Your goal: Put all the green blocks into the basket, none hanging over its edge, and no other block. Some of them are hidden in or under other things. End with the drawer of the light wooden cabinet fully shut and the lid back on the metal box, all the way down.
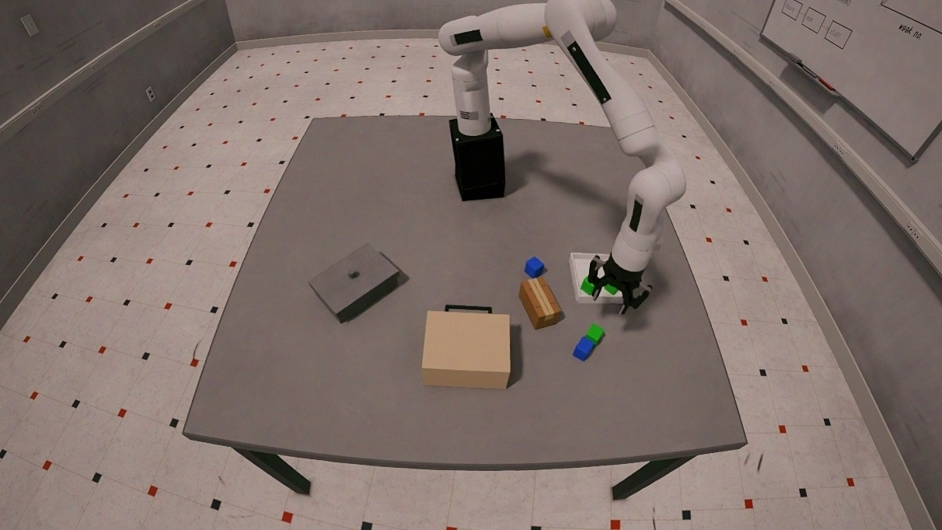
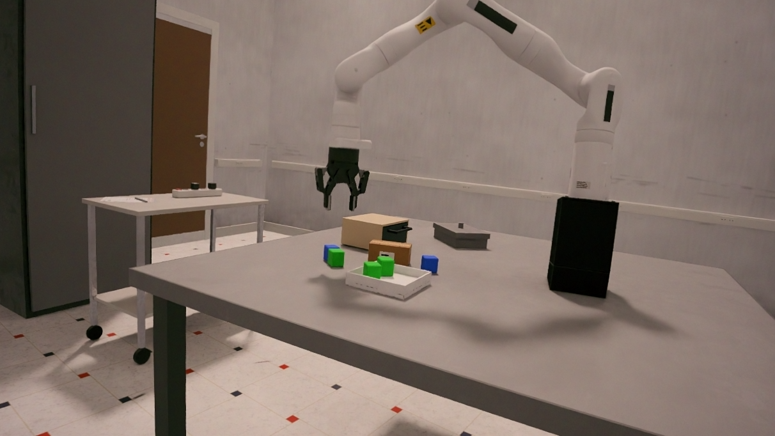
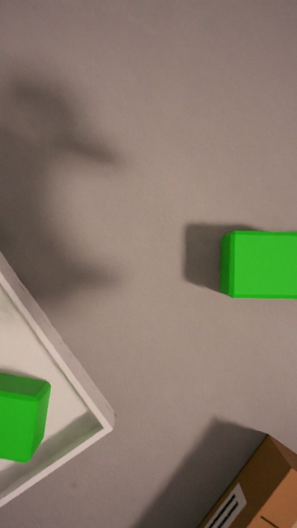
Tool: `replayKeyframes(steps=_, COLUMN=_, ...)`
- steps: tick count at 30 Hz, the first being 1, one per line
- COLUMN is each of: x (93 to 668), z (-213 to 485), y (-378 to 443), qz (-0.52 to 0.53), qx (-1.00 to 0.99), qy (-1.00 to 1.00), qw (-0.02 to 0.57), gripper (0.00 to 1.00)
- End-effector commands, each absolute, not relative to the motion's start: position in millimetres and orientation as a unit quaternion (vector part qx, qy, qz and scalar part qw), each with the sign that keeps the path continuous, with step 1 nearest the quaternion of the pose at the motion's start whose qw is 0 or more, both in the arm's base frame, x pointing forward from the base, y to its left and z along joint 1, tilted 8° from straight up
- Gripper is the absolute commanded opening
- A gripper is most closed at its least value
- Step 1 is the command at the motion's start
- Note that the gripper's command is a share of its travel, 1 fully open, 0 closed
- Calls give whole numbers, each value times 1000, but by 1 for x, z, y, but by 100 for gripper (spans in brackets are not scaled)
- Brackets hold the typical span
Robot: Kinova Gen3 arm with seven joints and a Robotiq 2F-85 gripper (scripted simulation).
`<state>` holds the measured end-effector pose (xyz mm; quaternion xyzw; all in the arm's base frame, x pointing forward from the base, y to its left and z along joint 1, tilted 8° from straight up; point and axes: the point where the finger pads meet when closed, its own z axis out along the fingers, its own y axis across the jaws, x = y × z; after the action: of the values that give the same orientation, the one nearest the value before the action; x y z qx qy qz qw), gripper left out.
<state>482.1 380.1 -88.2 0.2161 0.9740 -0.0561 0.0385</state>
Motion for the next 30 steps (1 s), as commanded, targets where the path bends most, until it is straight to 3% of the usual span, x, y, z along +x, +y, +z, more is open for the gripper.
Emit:
replayKeyframes(steps=1, x=484, z=-100, y=379, qz=-55, qx=216, qy=974, qw=39, gripper=67)
replayKeyframes(steps=30, x=487, z=-170, y=371, qz=-55, qx=216, qy=974, qw=39, gripper=67)
